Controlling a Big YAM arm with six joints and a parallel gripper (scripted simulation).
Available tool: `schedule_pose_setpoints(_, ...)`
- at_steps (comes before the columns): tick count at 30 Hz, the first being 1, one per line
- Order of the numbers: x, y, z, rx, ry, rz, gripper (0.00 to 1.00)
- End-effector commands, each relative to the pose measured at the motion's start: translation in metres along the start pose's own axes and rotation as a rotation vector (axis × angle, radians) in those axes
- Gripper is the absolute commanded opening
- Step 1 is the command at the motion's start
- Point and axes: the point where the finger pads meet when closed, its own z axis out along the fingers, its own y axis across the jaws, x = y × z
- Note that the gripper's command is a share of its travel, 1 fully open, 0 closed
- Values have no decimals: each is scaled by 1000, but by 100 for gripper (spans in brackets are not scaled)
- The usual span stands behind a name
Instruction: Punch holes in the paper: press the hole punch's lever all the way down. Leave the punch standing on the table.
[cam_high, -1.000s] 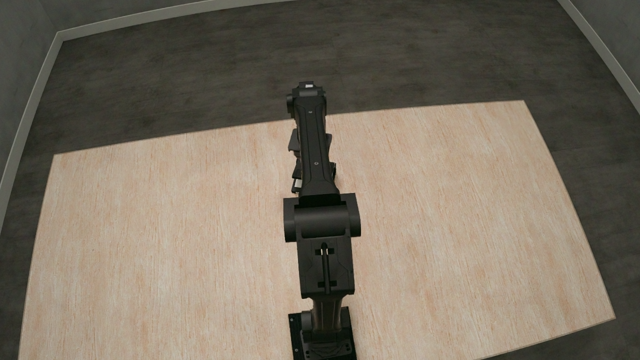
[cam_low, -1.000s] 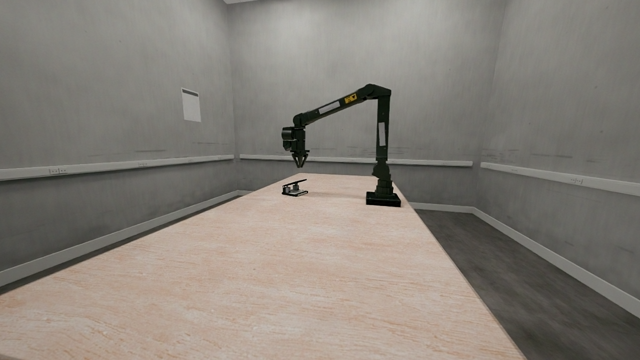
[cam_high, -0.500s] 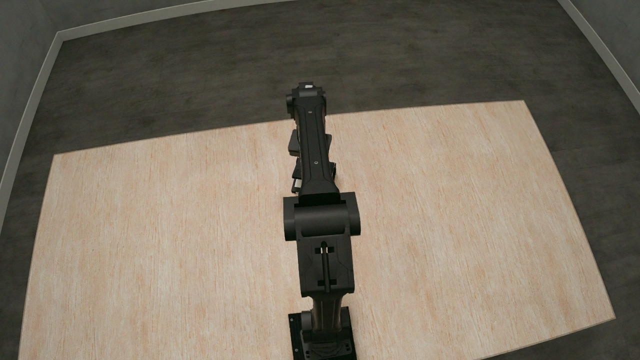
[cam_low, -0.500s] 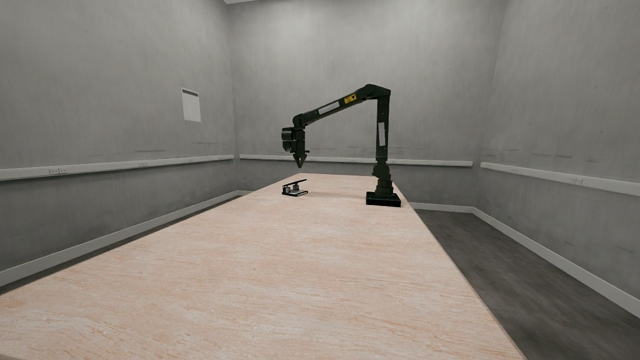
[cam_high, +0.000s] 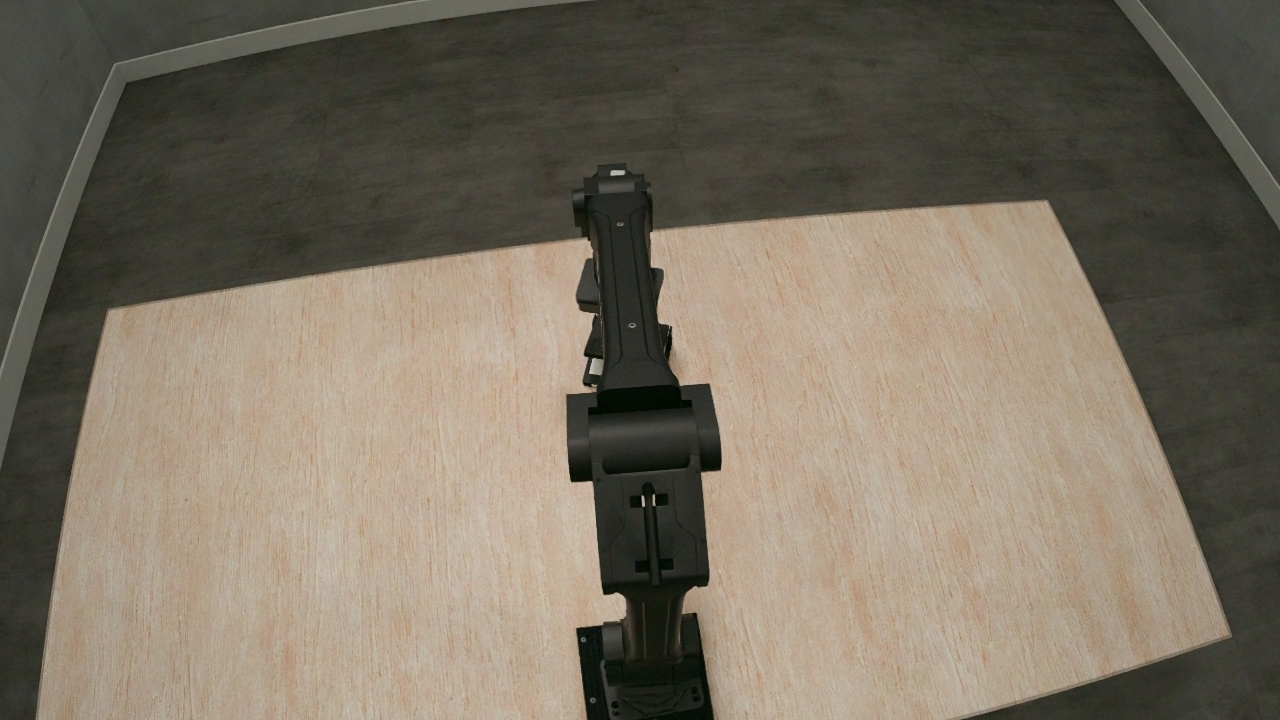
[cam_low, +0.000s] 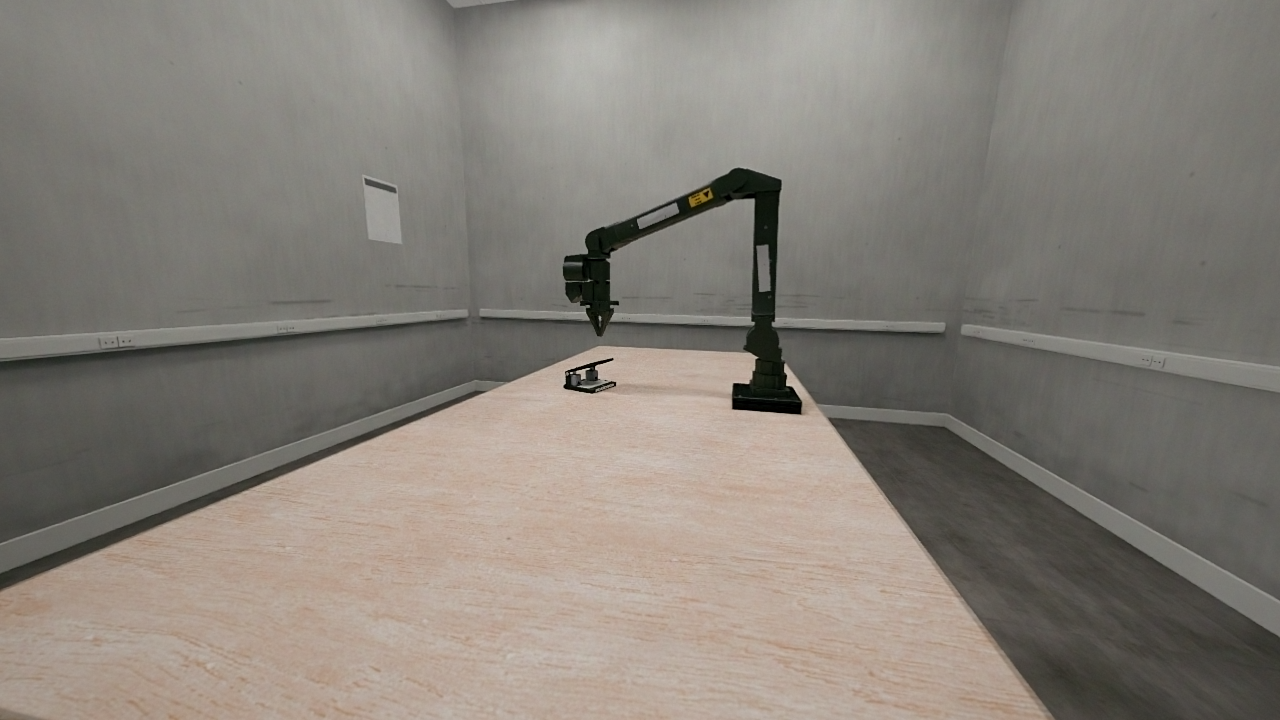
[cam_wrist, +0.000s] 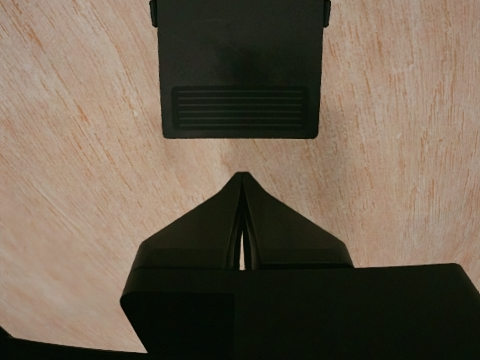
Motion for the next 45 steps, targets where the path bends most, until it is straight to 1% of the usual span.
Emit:
schedule_pose_setpoints(1,-12,8,-9,-14,-40,-19,0)
schedule_pose_setpoints(36,-12,8,-9,-14,-40,-18,0)
schedule_pose_setpoints(39,-10,8,-7,-13,-35,-18,0)
schedule_pose_setpoints(45,-5,7,4,-8,-17,-18,0)
